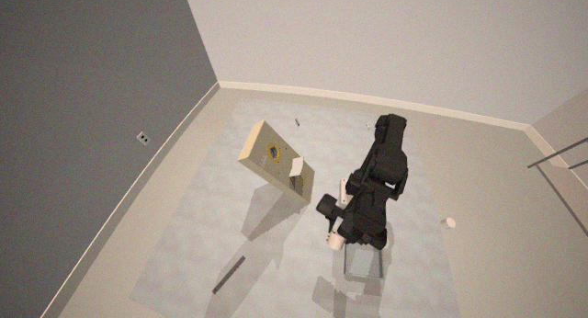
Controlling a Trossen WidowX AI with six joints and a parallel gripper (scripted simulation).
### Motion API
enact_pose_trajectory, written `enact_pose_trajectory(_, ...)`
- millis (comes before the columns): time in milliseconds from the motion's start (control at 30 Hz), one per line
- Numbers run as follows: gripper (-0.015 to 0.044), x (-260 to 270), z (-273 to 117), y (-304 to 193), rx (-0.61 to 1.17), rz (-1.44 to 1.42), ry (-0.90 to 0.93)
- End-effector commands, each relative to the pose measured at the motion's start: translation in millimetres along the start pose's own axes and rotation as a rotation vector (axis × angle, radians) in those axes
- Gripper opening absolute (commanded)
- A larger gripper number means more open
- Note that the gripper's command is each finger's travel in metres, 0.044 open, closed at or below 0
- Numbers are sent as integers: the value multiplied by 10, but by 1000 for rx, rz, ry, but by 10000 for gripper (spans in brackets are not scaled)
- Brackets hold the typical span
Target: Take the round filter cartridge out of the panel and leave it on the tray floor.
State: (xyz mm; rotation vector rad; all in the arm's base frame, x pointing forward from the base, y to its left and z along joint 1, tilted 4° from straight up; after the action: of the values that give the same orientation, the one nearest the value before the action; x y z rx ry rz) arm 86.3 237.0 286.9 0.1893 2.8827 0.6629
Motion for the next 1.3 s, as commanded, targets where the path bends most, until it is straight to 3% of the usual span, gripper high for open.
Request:
enact_pose_trajectory(0,0,160,107,-4,-12,-58,35)
enact_pose_trajectory(933,0,1476,882,-611,-79,-490,287)
enact_pose_trajectory(1267,0,1568,1066,-727,-82,-513,300)
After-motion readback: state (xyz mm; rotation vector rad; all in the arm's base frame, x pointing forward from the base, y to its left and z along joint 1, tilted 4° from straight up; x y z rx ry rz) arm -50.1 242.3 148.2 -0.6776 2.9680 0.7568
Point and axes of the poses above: the point midway between the two fingers, 35 mm back from their tips, its own z axis out along the fingers, its own x axis across the jaws, y = z × x, the point moved 6 cm from there along -z, back along the fingers, and after that the axes turned 15 degrees about -z, right-handed, at the moved point
